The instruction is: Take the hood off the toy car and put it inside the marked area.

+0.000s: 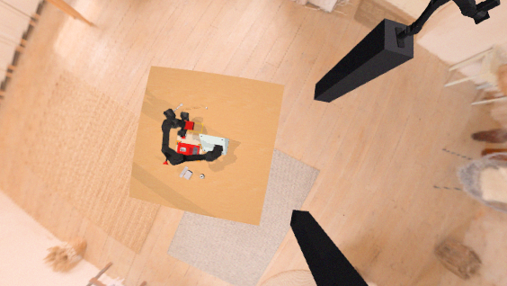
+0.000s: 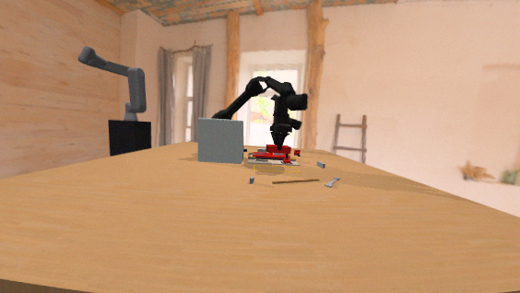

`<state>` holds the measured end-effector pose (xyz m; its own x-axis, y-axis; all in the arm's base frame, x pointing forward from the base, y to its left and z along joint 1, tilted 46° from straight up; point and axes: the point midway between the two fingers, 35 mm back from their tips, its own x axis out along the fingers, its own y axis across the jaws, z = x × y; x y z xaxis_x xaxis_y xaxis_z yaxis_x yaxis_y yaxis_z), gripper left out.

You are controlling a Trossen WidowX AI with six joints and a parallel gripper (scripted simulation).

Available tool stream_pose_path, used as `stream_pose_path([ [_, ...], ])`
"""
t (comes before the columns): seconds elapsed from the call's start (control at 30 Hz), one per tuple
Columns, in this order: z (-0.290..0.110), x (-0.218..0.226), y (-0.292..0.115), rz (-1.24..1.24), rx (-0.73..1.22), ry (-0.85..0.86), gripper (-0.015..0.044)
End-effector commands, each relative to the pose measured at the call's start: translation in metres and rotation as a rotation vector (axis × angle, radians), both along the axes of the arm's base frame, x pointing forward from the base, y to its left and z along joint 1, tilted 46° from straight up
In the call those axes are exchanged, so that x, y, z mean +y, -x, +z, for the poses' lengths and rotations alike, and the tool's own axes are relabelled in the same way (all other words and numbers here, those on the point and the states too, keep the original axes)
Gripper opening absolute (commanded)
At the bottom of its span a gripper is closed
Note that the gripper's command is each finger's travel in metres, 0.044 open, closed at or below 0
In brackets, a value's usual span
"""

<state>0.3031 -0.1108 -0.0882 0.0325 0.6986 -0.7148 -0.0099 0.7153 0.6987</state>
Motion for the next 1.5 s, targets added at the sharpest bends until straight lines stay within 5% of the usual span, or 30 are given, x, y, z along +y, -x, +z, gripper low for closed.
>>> stream_pose_path([
  [0.0,-0.003,0.004,0.0,-0.007,0.003,-0.004,0.0],
  [1.47,-0.029,0.031,0.0,-0.006,0.002,-0.007,0.0],
])
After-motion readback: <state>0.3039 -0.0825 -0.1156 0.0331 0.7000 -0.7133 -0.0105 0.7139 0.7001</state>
